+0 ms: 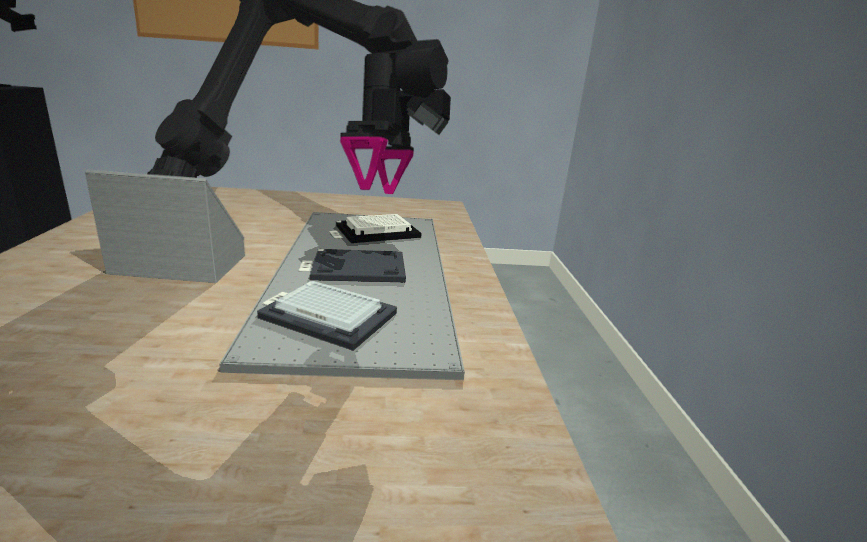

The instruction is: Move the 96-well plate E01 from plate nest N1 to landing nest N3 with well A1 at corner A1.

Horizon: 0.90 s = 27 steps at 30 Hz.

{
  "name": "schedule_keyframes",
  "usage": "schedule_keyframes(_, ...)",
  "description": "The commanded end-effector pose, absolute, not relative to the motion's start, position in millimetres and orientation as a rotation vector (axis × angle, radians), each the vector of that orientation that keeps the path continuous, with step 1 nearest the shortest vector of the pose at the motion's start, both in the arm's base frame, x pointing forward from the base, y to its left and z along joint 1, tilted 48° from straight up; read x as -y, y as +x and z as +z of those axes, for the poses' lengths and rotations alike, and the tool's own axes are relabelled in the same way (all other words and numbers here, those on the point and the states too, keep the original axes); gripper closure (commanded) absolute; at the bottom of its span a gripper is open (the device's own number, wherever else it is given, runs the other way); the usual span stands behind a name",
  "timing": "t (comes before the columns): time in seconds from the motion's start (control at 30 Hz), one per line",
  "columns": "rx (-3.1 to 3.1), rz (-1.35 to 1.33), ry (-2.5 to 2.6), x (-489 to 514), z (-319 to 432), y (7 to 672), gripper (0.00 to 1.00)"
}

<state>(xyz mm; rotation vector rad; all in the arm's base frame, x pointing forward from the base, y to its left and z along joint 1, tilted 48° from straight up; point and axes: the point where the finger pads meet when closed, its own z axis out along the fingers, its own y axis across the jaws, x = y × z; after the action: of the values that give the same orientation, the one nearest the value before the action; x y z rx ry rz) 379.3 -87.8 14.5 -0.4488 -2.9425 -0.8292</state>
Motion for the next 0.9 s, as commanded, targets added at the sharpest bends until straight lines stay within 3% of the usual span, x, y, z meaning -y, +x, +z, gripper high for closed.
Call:
schedule_keyframes(0.0,2.962,-0.832,-0.47,108,0,375,0.0)
schedule_keyframes(0.87,2.72,-1.193,-0.567,140,-96,354,0.0)
